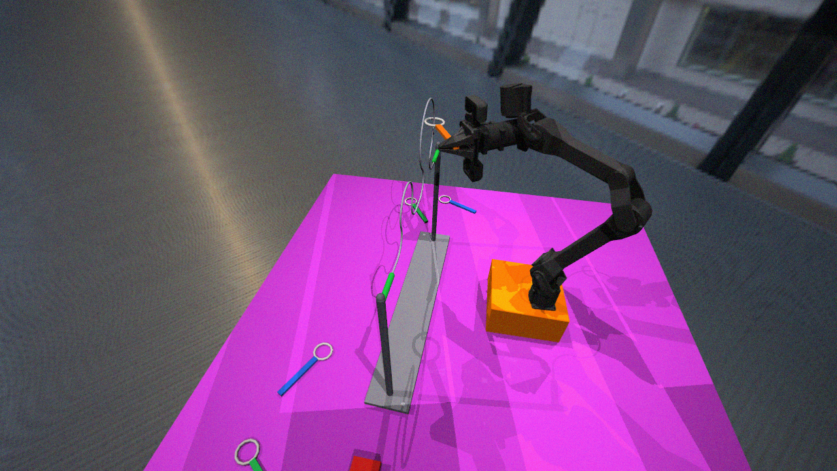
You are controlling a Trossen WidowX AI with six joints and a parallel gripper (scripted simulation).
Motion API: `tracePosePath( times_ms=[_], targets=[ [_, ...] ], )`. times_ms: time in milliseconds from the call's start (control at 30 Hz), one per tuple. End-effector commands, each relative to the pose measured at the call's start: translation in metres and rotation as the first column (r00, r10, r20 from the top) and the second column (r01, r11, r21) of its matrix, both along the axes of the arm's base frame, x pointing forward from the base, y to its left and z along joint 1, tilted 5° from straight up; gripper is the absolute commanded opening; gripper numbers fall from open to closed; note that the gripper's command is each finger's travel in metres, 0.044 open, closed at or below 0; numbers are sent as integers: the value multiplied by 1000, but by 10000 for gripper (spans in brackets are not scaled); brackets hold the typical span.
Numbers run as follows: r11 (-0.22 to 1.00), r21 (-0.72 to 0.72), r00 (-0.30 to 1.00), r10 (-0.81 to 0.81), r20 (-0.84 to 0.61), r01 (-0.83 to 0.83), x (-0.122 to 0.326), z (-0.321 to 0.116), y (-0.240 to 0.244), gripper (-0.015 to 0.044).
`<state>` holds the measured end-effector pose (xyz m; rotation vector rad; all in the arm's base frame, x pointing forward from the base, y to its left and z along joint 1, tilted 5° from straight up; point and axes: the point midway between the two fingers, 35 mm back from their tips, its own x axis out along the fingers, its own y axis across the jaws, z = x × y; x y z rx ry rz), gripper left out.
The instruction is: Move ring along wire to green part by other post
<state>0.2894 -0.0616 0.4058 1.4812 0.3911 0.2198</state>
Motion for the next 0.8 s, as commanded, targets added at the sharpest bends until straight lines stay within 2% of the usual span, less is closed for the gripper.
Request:
tracePosePath(
  times_ms=[0, 767],
  targets=[
    [999, -48, 1000, -2, -10, 2, 2, -2, -2, -150],
    [943, -333, 998, -14, -69, -9, 1, -11, -4, -150]
  ],
)
